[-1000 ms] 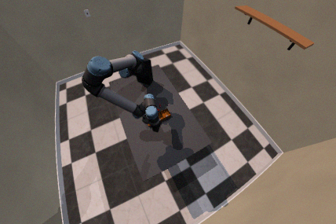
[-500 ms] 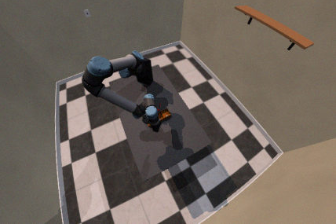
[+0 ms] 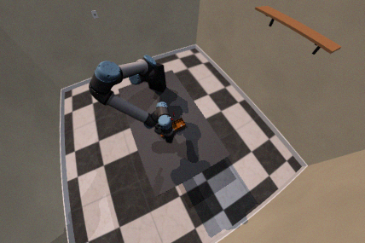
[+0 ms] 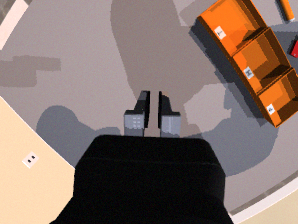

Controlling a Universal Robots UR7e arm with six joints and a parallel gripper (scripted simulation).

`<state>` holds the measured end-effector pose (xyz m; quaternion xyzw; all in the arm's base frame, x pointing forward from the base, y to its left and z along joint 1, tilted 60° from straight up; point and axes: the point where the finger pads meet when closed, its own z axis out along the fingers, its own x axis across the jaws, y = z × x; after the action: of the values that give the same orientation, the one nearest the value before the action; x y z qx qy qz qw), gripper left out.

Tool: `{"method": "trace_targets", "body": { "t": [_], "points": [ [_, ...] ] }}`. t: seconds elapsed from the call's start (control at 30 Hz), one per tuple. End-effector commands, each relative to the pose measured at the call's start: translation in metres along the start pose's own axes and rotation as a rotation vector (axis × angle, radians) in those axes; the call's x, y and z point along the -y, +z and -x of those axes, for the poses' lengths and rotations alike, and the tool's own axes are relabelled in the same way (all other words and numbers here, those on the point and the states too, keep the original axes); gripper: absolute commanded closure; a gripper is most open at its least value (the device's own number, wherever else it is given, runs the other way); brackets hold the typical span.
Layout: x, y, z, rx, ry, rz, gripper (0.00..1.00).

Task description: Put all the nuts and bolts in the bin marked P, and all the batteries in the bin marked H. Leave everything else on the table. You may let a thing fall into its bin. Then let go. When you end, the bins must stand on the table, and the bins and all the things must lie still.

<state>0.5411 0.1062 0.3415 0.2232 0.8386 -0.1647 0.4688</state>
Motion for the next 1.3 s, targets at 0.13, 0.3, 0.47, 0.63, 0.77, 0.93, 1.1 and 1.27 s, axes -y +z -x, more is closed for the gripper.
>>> {"method": "trace_targets", "body": {
  "t": [0.13, 0.3, 0.47, 0.63, 0.77, 0.93, 1.1, 1.27],
  "points": [
    [0.033, 0.027, -0.036, -0.010, -0.170, -0.038, 0.69],
    [0.042, 0.035, -0.047, -0.015, -0.224, -0.039, 0.69],
    [0.051, 0.043, -0.058, -0.022, -0.279, -0.045, 0.69],
    [0.061, 0.052, -0.069, -0.030, -0.333, -0.050, 0.69],
    [0.068, 0.059, -0.077, -0.036, -0.376, -0.054, 0.69],
    [0.075, 0.065, -0.086, -0.043, -0.419, -0.058, 0.69],
    [0.085, 0.075, -0.099, -0.054, -0.482, -0.064, 0.69],
    [0.094, 0.082, -0.110, -0.063, -0.535, -0.069, 0.69]
  ]
}}
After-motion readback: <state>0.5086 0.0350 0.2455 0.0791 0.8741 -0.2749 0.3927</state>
